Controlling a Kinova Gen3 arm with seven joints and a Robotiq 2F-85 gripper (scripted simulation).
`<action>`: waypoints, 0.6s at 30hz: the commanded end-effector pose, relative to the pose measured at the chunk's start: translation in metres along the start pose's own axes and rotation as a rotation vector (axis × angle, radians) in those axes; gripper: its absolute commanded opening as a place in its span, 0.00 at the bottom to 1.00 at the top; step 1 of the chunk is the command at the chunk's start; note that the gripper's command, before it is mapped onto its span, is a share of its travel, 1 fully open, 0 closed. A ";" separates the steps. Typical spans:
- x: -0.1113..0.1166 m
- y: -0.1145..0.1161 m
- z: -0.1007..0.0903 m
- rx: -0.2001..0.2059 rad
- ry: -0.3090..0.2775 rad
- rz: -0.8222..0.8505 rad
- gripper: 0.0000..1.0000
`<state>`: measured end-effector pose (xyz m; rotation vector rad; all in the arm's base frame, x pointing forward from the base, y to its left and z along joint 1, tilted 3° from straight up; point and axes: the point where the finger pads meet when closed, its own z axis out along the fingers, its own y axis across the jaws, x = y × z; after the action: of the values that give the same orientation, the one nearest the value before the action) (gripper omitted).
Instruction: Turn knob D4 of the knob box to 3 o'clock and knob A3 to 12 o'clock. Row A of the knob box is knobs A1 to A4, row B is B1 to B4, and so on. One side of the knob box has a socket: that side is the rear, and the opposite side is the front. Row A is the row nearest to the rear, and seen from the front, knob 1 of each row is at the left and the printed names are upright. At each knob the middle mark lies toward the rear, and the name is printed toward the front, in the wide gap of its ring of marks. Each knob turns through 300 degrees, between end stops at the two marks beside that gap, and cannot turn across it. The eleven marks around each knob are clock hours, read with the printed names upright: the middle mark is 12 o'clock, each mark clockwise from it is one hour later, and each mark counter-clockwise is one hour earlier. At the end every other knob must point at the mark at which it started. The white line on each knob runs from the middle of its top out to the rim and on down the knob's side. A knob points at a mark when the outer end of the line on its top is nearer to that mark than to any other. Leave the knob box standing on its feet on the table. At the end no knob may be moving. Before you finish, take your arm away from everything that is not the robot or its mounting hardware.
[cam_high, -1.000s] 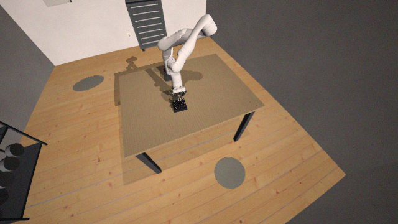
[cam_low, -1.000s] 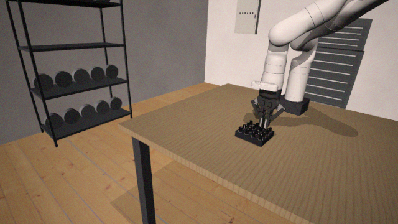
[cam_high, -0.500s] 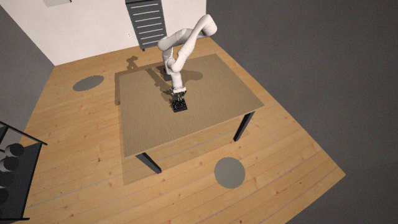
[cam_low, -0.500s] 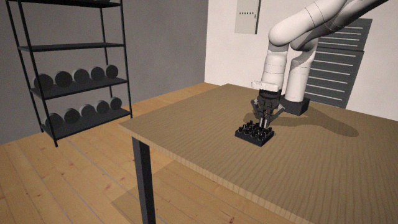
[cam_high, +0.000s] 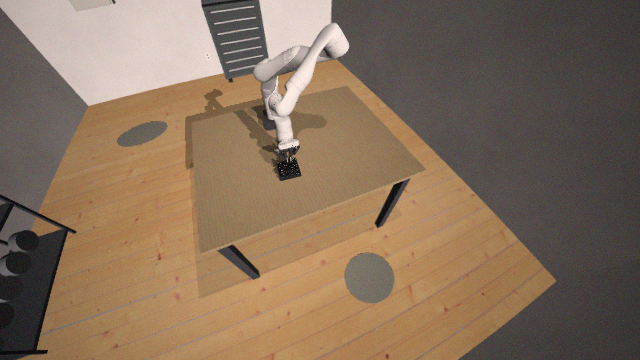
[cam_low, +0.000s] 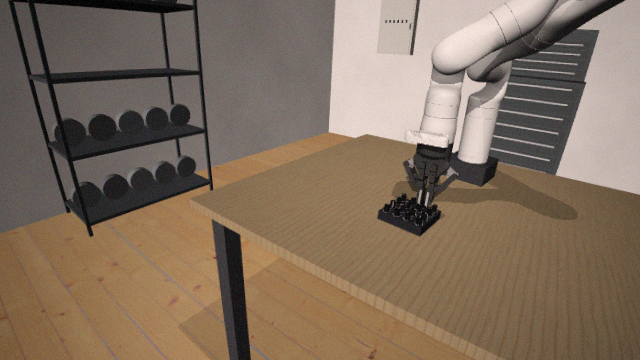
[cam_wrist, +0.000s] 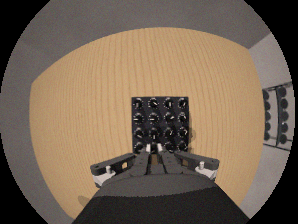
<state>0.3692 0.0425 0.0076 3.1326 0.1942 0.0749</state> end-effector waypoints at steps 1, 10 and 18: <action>0.001 0.001 0.000 -0.002 0.003 -0.007 0.08; 0.001 0.001 0.000 -0.002 0.003 -0.007 0.19; 0.001 0.001 0.000 -0.002 0.003 -0.007 0.19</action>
<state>0.3692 0.0425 0.0076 3.1326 0.1943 0.0749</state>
